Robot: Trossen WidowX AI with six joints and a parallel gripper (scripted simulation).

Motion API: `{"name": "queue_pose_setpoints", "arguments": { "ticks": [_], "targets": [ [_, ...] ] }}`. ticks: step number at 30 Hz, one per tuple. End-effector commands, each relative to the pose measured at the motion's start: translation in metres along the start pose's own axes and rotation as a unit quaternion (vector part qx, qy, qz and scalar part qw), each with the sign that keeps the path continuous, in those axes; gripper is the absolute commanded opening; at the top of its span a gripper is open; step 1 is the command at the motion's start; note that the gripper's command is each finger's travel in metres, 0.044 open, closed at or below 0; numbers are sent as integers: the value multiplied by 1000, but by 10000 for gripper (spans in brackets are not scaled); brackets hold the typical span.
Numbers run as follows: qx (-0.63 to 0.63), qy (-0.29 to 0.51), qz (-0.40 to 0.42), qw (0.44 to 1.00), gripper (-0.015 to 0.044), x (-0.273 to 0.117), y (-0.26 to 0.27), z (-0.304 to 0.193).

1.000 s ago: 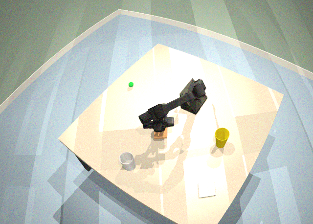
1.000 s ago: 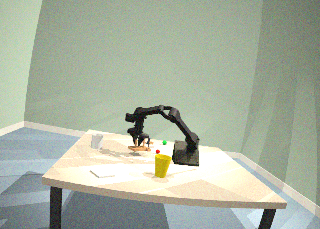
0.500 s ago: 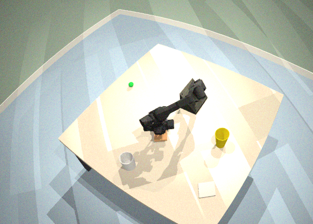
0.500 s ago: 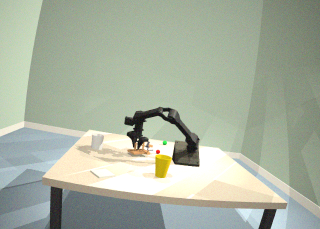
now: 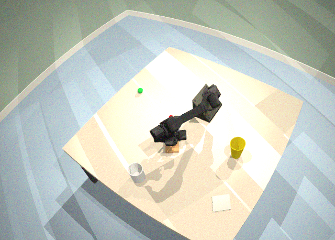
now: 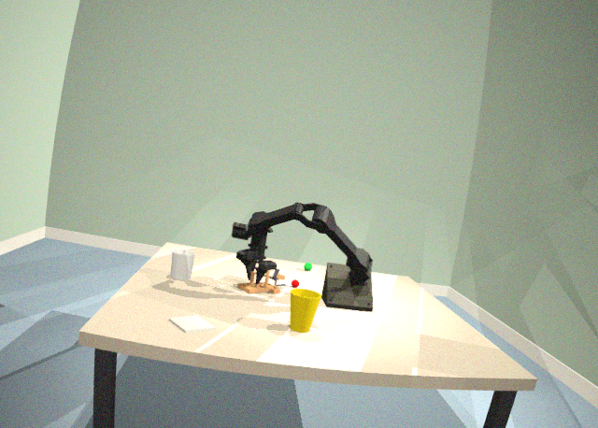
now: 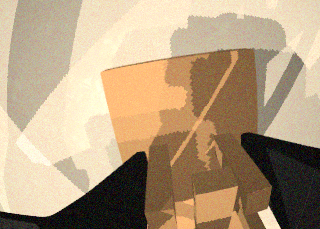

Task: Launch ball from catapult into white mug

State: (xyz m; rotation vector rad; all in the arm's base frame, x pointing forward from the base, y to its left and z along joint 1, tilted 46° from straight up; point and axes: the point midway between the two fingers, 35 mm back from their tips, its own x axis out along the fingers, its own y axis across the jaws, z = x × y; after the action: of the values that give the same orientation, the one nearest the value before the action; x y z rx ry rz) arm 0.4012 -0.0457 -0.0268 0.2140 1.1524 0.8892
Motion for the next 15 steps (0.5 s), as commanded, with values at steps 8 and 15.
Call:
{"name": "queue_pose_setpoints", "arguments": {
  "ticks": [8,15],
  "targets": [
    [-1,0,-1,1000,184,-1,0,0],
    [-1,0,-1,1000,368,-1,0,0]
  ]
}}
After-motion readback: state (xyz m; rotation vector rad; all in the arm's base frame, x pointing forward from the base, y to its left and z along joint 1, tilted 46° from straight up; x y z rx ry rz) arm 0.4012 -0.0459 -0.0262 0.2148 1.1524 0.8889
